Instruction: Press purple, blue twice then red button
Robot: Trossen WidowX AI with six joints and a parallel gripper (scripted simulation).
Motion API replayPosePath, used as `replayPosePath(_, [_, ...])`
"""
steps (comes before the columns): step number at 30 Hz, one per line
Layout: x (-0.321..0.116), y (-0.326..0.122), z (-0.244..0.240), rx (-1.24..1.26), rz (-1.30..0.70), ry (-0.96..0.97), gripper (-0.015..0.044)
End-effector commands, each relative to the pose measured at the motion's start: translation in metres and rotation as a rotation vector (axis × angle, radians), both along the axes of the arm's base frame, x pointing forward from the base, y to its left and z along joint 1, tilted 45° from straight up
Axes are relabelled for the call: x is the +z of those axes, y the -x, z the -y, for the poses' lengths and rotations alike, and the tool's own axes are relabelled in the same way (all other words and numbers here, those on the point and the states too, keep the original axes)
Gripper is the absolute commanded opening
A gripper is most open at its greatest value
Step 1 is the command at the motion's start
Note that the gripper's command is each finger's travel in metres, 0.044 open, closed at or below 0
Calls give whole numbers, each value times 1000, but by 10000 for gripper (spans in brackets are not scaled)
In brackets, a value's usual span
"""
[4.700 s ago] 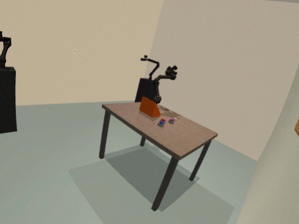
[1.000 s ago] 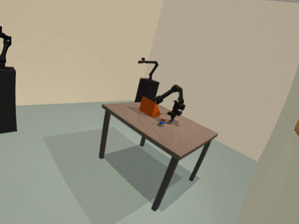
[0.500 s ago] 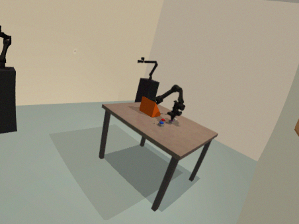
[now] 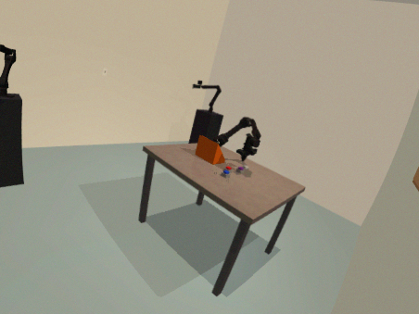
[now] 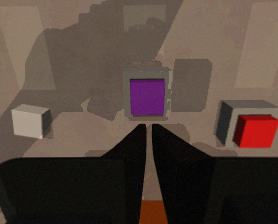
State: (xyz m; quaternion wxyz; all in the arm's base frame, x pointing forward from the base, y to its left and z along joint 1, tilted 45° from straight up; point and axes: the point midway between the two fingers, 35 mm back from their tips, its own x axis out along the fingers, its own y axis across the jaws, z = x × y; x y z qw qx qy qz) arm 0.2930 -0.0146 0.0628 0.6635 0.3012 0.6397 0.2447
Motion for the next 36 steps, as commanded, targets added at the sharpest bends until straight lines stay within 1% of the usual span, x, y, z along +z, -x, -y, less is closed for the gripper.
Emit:
replayPosePath(1, [22,1,24,-8,18,11,20])
replayPosePath(4, [22,0,25,-8,18,11,20])
replayPosePath(7, [11,-4,40,-9,18,20,20])
replayPosePath(14, [-59,-10,117,-3,12,49,20])
replayPosePath(18, [-96,-4,152,-5,15,34,20])
replayPosePath(21, [-115,1,167,-8,20,23,20])
replayPosePath(25, [-121,2,168,-8,20,21,20])
replayPosePath(30, [-161,-3,129,-8,22,19,20])
replayPosePath(36, [-164,-3,126,-8,22,19,20])
